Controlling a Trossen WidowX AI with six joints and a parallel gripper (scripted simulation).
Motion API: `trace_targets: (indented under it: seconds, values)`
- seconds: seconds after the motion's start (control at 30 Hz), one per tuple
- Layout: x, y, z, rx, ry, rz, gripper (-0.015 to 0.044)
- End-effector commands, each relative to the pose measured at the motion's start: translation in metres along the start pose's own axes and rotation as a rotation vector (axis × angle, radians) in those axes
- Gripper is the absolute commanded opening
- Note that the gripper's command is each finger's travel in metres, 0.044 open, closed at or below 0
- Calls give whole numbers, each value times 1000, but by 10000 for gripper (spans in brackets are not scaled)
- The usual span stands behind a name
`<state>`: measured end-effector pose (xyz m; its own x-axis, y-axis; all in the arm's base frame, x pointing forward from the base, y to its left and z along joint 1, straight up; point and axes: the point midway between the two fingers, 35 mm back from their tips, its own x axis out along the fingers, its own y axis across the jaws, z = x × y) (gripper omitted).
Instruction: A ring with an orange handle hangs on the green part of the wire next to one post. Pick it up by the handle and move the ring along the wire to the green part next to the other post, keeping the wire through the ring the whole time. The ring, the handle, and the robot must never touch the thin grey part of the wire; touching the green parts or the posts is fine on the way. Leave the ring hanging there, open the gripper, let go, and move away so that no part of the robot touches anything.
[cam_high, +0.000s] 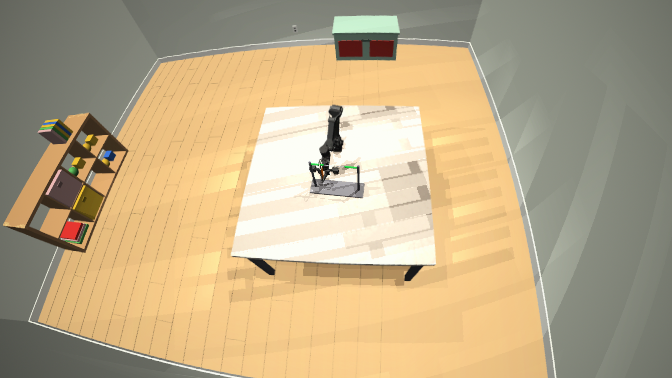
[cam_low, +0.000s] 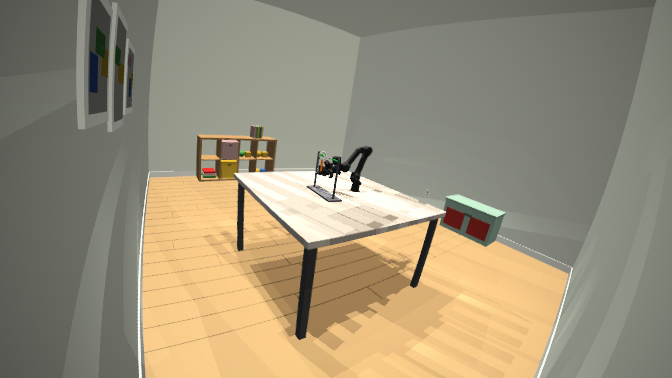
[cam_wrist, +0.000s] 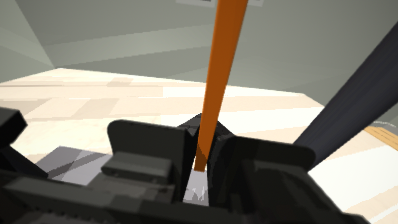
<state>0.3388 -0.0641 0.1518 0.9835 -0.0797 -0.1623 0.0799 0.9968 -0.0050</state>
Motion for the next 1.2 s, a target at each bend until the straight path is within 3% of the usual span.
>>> trace_targets:
  seconds: [0.0,1.17]
  values:
    - [0,-1,3,-2,-4,-6,-150]
    - [0,19,4,1,-2,-4,-150]
